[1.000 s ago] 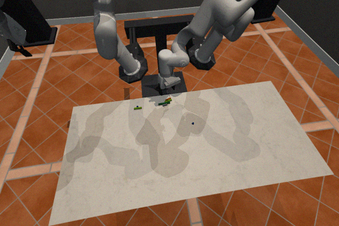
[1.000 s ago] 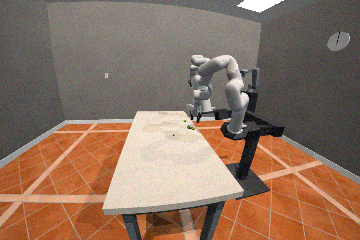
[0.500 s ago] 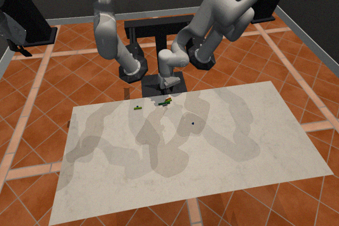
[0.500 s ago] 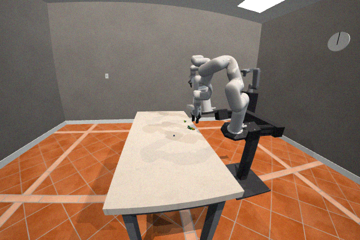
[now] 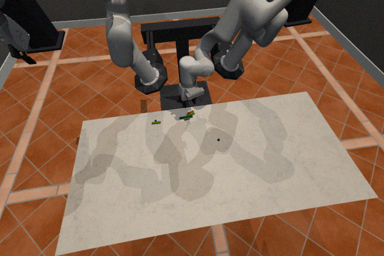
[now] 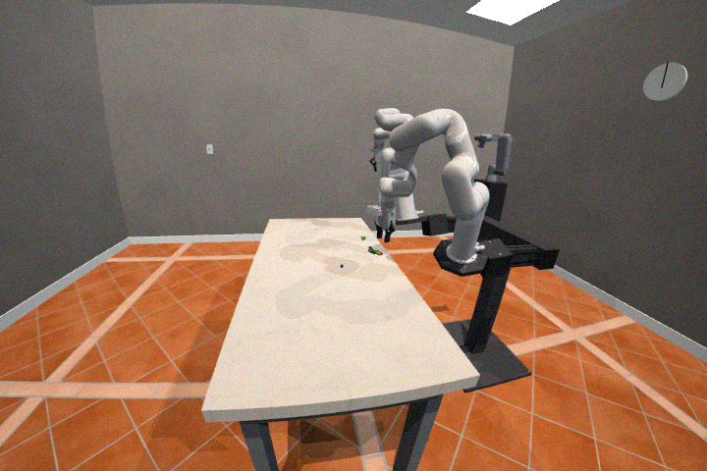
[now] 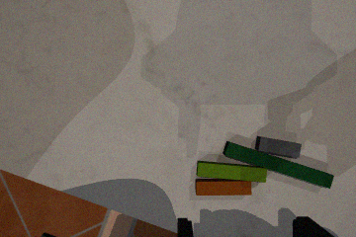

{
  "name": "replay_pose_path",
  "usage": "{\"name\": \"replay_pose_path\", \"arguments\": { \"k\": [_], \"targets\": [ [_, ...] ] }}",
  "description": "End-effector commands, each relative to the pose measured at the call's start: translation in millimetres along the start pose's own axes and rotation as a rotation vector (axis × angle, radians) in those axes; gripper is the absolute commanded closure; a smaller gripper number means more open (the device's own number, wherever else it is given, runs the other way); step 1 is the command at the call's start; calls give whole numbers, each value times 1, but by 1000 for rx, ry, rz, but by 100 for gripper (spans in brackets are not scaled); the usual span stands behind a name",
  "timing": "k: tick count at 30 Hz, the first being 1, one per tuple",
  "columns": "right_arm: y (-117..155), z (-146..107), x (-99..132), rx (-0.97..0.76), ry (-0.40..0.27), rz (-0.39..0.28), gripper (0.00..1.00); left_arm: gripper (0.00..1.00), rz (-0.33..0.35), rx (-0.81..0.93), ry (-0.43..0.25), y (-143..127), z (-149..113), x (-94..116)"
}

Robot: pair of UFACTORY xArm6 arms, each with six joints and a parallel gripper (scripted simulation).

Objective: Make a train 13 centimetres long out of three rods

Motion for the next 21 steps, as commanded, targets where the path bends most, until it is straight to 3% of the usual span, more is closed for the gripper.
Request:
{"name": "replay_pose_path", "arguments": {
  "k": [1,21],
  "targets": [
    [0,1,1,0,3,1,0,40,-4,0,1,1,1,0],
    [0,1,1,0,3,1,0,40,-3,0,1,1,1,-21]
  ]
}}
Point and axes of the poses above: on each arm, the point where the finger pads meet when closed, its own x axis back along the fingers, its own y axis across the jaws, z = x × y, the point moved 3 cm from there along x, back along the fingers, and after that the axes turned 11 degrees about -x, right-handed, at the moved point
